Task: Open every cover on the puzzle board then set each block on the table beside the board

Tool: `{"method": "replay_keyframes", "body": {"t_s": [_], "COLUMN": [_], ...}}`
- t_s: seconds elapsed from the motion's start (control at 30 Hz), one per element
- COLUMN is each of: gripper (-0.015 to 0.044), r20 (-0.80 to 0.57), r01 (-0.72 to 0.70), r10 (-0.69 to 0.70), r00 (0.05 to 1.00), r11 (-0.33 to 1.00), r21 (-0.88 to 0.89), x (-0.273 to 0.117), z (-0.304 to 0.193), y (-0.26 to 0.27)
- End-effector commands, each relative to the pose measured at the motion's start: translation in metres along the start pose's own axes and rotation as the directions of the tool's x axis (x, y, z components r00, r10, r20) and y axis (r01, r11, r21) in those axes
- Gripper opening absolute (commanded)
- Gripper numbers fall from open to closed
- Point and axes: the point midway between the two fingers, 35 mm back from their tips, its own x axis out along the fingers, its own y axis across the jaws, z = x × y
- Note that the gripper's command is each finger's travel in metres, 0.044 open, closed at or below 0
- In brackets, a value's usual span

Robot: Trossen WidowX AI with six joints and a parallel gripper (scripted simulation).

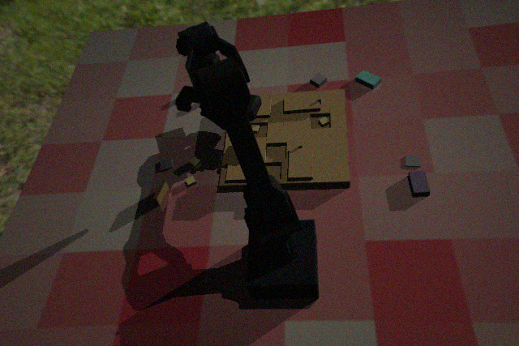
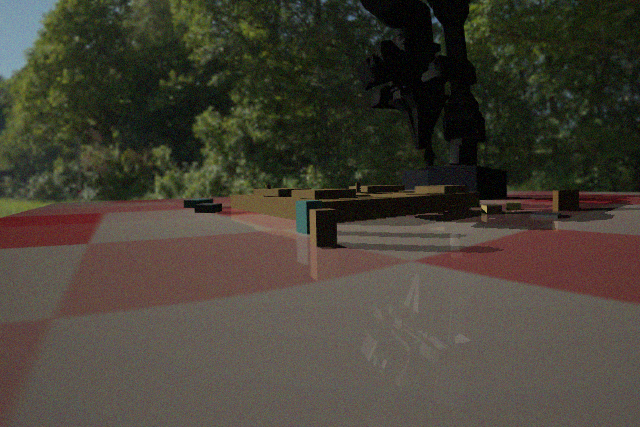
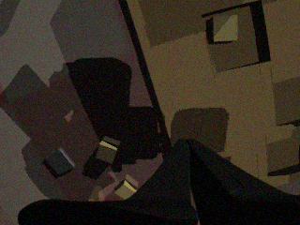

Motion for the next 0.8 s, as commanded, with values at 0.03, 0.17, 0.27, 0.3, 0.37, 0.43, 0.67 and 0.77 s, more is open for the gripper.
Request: {"method": "replay_keyframes", "body": {"t_s": [0.03,0.17,0.27,0.3,0.37,0.43,0.67,0.77], "gripper": [0.0000,0.0000,0.0000,0.0000,0.0000,0.0000,0.0000,0.0000], "r20": [0.005,0.005,0.006,0.008,0.011,0.013,0.018,0.018], "r01": [0.009,0.016,0.019,0.019,0.021,0.022,0.021,0.019], "r10": [-0.010,-0.017,-0.021,-0.022,-0.024,-0.027,-0.031,-0.030], "r00": [1.000,1.000,1.000,1.000,1.000,1.000,0.999,0.999], "r11": [0.990,0.981,0.972,0.969,0.960,0.951,0.909,0.886], "r21": [0.143,0.191,0.232,0.247,0.278,0.308,0.416,0.464], "x": [-0.001,-0.001,-0.001,-0.001,-0.002,-0.002,-0.003,-0.004], "z": [0.020,0.033,0.043,0.047,0.054,0.061,0.084,0.093], "y": [-0.019,-0.037,-0.049,-0.054,-0.063,-0.072,-0.105,-0.120]}}
